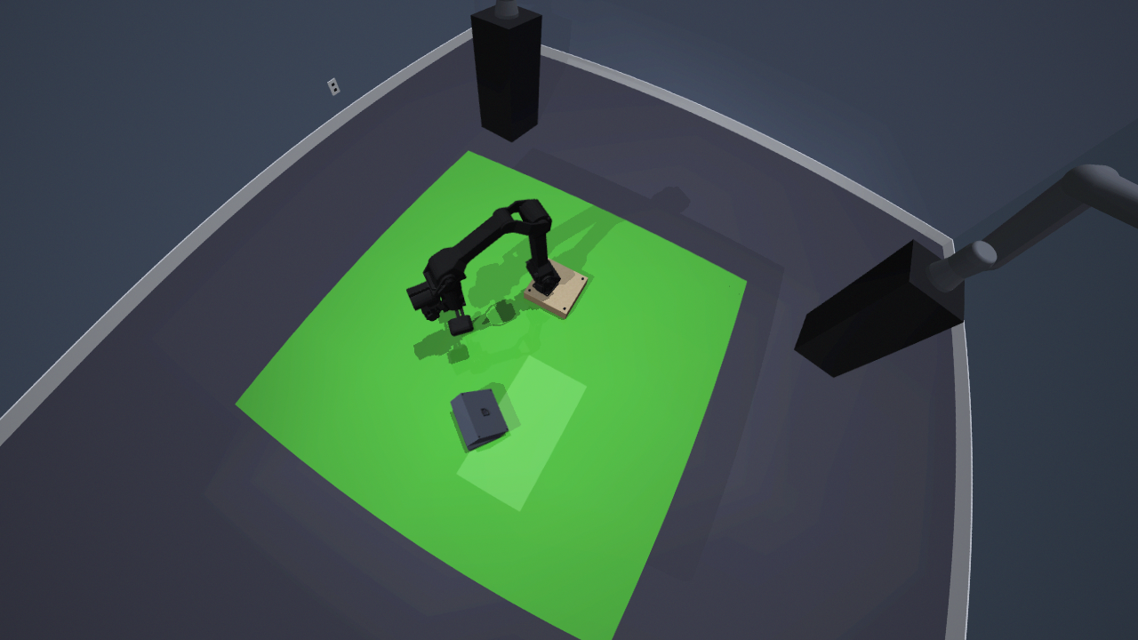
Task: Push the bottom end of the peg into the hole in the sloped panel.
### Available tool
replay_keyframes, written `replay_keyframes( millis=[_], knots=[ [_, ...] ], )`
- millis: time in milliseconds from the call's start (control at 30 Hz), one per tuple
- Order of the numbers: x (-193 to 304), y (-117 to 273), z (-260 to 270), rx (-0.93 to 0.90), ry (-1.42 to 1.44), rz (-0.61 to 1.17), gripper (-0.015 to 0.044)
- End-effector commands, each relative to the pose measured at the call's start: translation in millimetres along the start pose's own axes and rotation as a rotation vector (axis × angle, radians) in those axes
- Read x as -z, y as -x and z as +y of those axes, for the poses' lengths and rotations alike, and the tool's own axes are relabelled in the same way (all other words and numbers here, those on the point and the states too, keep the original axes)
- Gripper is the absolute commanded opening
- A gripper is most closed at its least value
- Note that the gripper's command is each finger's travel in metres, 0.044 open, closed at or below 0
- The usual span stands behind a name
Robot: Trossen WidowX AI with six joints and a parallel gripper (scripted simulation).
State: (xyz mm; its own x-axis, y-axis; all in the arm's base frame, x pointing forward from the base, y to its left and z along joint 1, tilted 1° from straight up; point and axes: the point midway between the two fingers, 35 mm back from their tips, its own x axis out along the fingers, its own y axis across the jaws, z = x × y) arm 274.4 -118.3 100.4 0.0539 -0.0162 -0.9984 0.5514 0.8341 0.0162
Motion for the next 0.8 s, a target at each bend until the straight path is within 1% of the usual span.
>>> replay_keyframes(
  millis=[0,767],
  knots=[
    [1.9,-11.2,-0.1,0.0,-0.004,0.016,0.044],
    [3.6,-48.6,-0.4,0.0,-0.004,0.016,0.044]
  ],
)
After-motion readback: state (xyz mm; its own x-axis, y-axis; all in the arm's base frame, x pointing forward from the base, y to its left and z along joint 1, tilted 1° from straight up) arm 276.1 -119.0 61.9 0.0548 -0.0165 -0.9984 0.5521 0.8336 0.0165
